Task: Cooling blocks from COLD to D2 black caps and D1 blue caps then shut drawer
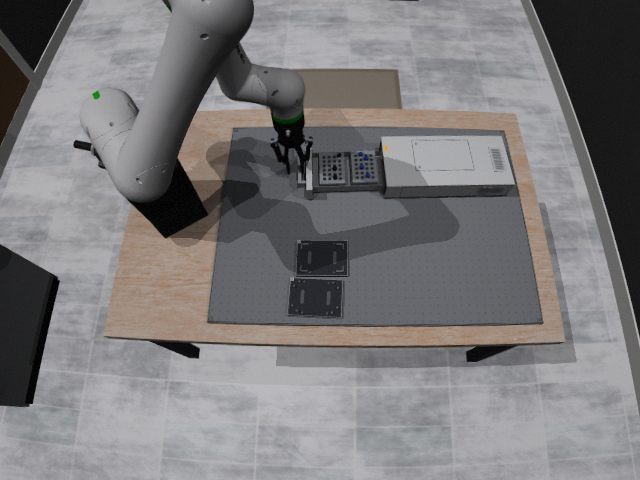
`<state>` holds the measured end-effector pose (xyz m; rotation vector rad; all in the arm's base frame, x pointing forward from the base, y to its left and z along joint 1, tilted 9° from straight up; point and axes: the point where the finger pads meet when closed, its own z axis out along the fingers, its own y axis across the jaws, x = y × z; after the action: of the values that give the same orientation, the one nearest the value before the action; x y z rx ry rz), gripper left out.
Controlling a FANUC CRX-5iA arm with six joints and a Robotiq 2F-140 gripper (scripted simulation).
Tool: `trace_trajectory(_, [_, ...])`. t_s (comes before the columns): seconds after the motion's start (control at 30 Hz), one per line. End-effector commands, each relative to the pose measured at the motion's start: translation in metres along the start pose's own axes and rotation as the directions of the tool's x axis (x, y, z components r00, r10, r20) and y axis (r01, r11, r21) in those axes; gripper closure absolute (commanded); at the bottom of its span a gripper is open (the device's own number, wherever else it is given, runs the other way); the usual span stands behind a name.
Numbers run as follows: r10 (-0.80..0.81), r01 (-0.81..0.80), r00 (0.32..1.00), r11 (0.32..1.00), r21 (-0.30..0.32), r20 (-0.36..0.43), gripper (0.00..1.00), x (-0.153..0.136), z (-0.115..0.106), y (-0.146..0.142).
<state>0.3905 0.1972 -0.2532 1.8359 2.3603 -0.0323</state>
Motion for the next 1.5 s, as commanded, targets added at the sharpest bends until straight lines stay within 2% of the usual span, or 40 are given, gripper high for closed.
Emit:
trace_trajectory(0.0, [0.0,0.0,1.0,1.0,-0.001,-0.001,0.66,0.0,0.0,0.0])
trace_trajectory(0.47, [0.0,0.0,1.0,1.0,-0.001,-0.001,0.66,0.0,0.0,0.0])
trace_trajectory(1.47, [0.0,0.0,1.0,1.0,-0.001,0.0,0.66,0.0,-0.035,0.001])
